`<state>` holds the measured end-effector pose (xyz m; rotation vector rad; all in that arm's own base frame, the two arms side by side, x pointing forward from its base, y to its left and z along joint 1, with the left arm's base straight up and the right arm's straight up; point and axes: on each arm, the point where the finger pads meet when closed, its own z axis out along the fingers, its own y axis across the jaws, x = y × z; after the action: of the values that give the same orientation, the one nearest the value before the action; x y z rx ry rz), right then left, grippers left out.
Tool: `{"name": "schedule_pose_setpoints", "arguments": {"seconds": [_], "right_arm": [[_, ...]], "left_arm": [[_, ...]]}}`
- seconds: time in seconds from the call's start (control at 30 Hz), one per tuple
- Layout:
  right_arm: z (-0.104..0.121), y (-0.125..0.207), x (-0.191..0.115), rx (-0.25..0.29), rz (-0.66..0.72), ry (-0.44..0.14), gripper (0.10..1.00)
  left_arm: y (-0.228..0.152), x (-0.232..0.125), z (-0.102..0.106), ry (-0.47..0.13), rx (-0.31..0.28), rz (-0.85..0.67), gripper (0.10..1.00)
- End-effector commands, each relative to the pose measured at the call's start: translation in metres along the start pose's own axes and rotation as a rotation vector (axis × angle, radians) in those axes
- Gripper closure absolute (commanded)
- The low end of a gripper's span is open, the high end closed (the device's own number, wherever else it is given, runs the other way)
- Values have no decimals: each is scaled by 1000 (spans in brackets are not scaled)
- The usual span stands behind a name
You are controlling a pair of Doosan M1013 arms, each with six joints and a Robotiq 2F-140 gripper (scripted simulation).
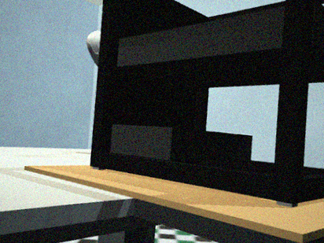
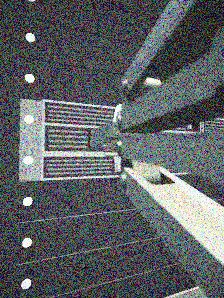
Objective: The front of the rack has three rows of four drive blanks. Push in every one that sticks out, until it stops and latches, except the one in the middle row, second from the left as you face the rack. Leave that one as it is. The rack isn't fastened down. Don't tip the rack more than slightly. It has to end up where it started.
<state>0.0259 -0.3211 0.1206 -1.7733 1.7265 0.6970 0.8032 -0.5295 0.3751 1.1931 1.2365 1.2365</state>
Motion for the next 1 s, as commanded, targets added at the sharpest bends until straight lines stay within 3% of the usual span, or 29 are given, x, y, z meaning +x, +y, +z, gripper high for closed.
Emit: {"name": "schedule_pose_setpoints", "arguments": {"seconds": [0.0,0.97], "right_arm": [[0,0,0,0,0,1,98],[0,0,0,0,0,1,98]], "left_arm": [[1,0,1,0,-1,-1,999],[1,0,19,0,-1,-1,999]]}}
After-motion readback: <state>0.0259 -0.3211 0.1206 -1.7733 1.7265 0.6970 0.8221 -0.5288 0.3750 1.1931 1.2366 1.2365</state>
